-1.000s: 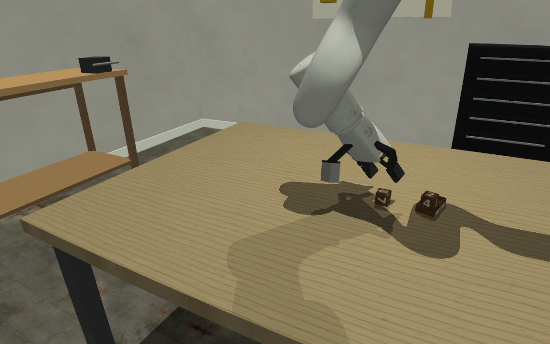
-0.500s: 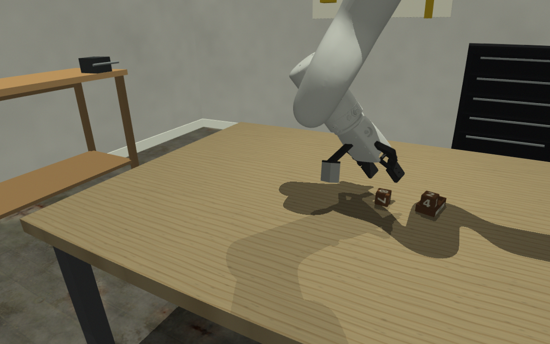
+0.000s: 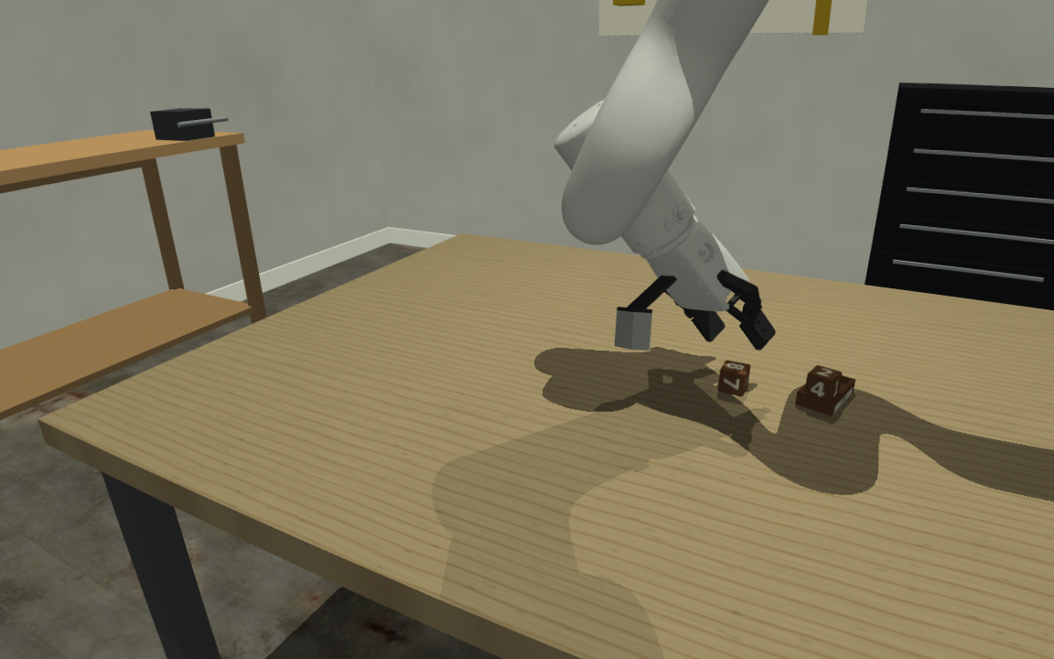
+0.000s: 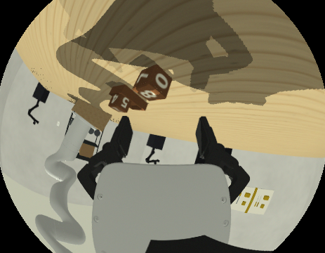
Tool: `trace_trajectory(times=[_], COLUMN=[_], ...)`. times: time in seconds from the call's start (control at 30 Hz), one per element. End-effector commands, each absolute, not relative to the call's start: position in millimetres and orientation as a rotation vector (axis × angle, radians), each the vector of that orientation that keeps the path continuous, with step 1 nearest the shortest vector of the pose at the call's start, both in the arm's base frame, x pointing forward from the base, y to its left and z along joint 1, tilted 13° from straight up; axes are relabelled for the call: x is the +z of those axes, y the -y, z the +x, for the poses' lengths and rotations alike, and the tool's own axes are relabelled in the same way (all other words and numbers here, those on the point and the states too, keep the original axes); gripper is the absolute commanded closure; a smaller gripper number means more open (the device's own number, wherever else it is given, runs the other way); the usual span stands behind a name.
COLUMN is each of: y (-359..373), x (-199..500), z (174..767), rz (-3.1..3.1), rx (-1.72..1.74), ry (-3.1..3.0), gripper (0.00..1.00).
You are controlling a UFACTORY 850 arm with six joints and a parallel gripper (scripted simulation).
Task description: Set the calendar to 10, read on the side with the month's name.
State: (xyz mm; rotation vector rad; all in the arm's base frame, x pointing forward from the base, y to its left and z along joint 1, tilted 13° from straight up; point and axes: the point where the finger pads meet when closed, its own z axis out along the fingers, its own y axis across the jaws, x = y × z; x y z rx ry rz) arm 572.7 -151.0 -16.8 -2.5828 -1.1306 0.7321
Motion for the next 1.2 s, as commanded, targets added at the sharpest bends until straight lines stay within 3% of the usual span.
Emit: trace_trajectory(times=[0.0, 0.77, 1.17], y=[151.3, 151.2, 146.1], x=[-15.8, -15.5, 20.8], z=[573.6, 573.6, 577.3], rz=[-2.585, -2.587, -2.808], rx=[0.73, 0.726, 0.374], ry=[1.131, 1.126, 0.604], gripper=[0.0, 0.0, 0.0])
